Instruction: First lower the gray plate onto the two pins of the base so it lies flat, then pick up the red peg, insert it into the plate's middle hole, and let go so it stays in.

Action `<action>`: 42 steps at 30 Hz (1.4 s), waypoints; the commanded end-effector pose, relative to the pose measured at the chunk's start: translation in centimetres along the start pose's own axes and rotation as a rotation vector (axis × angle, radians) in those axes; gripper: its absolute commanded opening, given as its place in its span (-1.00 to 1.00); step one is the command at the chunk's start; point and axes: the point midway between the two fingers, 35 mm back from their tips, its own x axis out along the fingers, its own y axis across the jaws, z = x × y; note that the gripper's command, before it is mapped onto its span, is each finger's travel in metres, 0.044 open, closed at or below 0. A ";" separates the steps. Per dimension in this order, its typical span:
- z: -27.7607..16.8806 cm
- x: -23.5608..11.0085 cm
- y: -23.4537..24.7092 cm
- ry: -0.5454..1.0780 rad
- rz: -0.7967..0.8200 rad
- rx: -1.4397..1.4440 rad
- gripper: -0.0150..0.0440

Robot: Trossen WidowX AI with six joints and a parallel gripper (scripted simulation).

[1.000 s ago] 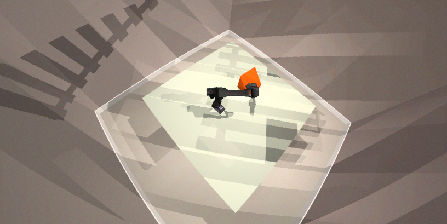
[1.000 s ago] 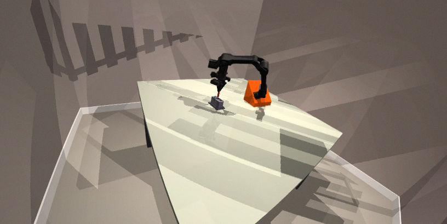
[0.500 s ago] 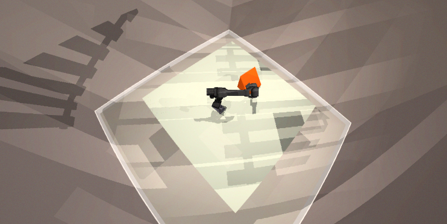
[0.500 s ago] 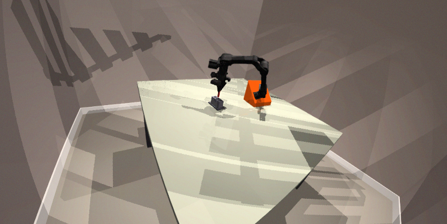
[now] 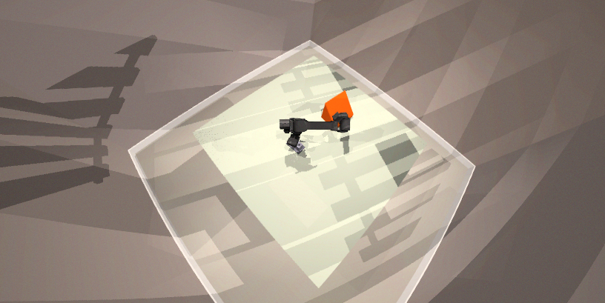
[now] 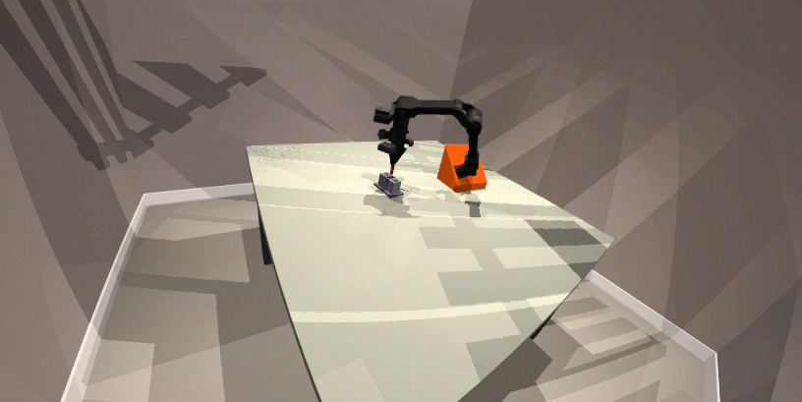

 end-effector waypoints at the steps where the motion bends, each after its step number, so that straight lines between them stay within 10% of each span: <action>1: 0.0 0.3 0.0 0.000 -0.001 -0.001 -0.49; 42: 0.1 1.8 0.1 -0.005 -0.003 -0.009 -0.49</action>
